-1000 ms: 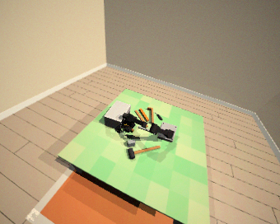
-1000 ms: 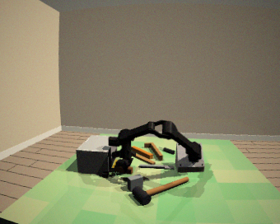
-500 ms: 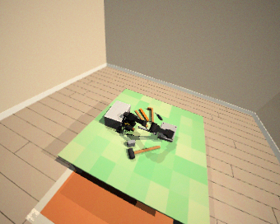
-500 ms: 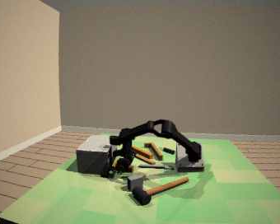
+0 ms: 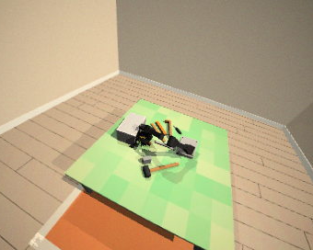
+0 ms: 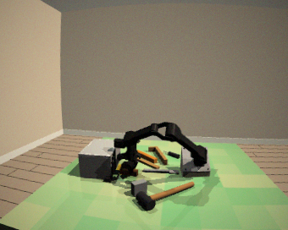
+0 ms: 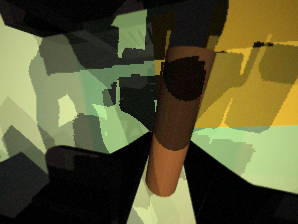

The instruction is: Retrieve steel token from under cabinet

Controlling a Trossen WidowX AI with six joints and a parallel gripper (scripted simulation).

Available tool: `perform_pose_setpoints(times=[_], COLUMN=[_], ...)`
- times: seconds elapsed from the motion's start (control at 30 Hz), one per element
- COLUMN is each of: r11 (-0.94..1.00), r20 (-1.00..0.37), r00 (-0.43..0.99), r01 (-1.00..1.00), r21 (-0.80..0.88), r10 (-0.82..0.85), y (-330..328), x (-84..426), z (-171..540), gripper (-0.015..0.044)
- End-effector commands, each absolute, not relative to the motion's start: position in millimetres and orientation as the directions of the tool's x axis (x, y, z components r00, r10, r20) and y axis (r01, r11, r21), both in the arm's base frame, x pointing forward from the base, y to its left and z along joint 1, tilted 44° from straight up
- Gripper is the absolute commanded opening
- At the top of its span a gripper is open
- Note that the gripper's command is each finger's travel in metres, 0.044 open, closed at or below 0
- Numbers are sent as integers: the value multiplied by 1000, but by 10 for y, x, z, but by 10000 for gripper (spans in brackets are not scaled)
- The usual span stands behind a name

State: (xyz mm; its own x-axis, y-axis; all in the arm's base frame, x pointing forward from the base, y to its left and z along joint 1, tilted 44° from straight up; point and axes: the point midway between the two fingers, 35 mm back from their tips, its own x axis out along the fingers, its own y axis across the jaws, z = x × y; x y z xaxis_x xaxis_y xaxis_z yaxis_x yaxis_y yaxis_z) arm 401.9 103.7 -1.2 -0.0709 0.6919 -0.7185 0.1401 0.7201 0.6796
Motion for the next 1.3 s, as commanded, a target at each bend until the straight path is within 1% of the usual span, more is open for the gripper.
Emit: perform_pose_setpoints(times=[0.0, 1.27], r11=[726, 726], r20=[-724, -724], r00=[-72, -74], r01=[137, 138], r21=[674, 674], r10=[686, 686], y=[1018, 1055], x=[4004, 3683], z=[-40, 28], gripper=[0, 0])
